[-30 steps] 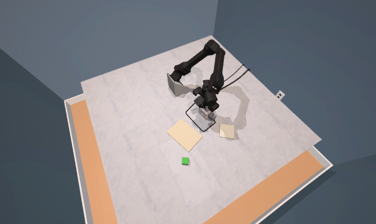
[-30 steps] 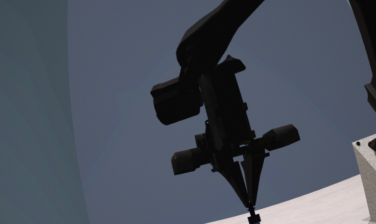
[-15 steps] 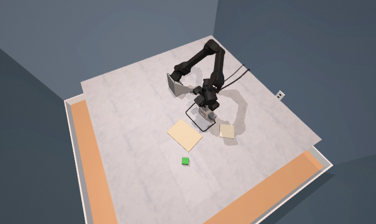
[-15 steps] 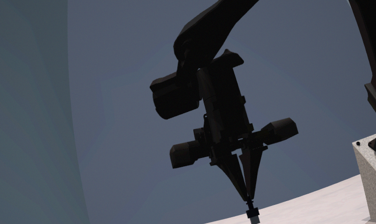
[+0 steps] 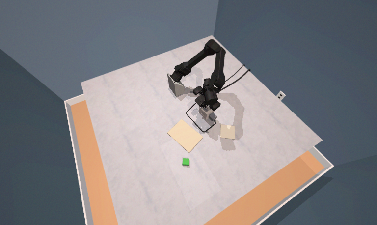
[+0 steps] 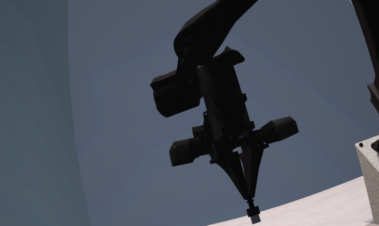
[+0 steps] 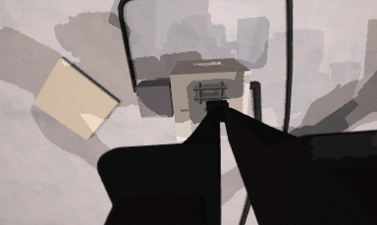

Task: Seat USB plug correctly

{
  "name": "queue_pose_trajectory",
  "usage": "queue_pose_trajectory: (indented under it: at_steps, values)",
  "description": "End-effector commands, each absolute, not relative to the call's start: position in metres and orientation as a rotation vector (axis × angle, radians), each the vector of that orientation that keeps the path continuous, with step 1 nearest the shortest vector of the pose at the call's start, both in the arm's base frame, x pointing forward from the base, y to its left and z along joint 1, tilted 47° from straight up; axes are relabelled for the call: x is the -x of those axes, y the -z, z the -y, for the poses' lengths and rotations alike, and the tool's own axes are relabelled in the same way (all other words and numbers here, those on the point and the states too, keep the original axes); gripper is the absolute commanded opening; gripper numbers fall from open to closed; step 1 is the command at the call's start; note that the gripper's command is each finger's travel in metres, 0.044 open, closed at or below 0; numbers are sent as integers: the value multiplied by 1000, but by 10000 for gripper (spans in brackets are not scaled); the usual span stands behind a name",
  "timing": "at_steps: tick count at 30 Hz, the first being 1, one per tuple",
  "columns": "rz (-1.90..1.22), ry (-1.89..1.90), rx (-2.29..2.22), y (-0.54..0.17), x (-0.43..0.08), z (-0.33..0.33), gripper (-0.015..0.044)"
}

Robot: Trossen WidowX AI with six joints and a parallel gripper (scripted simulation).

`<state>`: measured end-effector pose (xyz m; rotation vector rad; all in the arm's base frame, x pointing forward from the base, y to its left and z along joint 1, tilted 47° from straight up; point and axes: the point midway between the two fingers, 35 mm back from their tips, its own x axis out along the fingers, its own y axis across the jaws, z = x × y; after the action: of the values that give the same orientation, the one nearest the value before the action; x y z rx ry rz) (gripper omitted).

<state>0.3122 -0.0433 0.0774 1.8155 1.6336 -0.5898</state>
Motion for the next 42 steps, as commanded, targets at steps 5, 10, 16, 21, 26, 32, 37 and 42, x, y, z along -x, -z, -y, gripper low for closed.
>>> queue_pose_trajectory:
  at_steps: [5,10,16,21,26,32,37,42]
  values:
    - [-1634,432,-1687,-77,-312,43,0]
    - [-1626,315,-1587,-77,-312,43,0]
    - [-1610,183,-1469,-77,-312,43,0]
    - [-1592,76,-1369,-77,-312,43,0]
    - [-1569,-28,-1267,-77,-312,43,0]
    - [-1535,-149,-1144,-77,-312,43,0]
    - [-1503,-246,-1041,-77,-312,43,0]
    - [-1467,-339,-936,-77,-312,43,0]
